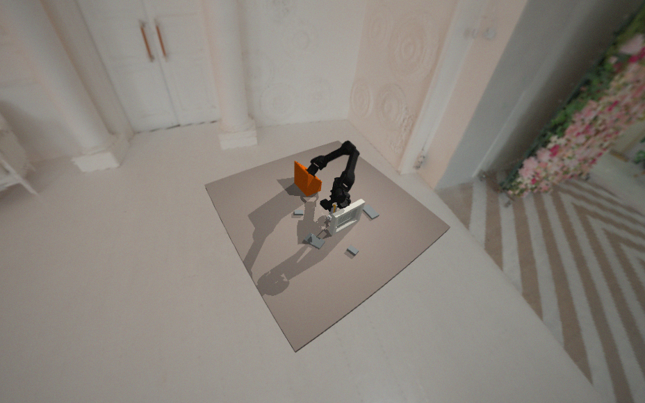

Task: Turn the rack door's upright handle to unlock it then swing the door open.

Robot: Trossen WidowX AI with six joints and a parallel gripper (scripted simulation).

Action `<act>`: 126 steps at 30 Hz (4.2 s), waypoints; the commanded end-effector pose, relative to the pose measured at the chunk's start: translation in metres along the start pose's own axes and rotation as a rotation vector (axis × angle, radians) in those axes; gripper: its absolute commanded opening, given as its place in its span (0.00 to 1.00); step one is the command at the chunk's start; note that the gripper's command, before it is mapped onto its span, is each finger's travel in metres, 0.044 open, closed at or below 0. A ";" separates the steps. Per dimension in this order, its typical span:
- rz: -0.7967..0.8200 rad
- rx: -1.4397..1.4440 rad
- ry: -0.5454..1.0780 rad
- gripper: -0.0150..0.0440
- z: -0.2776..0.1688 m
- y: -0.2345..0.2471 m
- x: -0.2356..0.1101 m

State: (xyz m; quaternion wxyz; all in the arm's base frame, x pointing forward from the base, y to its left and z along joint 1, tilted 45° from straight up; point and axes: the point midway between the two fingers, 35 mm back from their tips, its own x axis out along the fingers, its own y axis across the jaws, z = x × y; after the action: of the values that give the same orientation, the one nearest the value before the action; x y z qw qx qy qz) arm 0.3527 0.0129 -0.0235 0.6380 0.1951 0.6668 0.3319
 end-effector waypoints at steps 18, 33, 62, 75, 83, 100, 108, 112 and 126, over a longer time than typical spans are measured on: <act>0.007 0.005 -0.001 0.39 -0.002 0.001 0.013; 0.007 0.127 -0.001 0.30 -0.002 0.001 0.013; 0.006 1.556 0.004 0.30 -0.002 0.001 0.013; 0.006 1.924 0.006 0.30 -0.002 0.001 0.013; 0.006 1.924 0.006 0.48 -0.002 0.001 0.013; 0.006 1.504 0.004 0.76 -0.002 0.001 0.013; 0.007 1.107 0.003 0.76 -0.002 0.001 0.013; 0.007 0.909 0.002 0.76 -0.002 0.001 0.013; 0.007 0.216 0.000 0.76 -0.002 0.001 0.013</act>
State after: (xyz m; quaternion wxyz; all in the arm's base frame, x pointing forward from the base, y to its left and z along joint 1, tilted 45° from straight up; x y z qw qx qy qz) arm 0.3485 0.0222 -0.0327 0.5892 0.3094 0.7177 0.2051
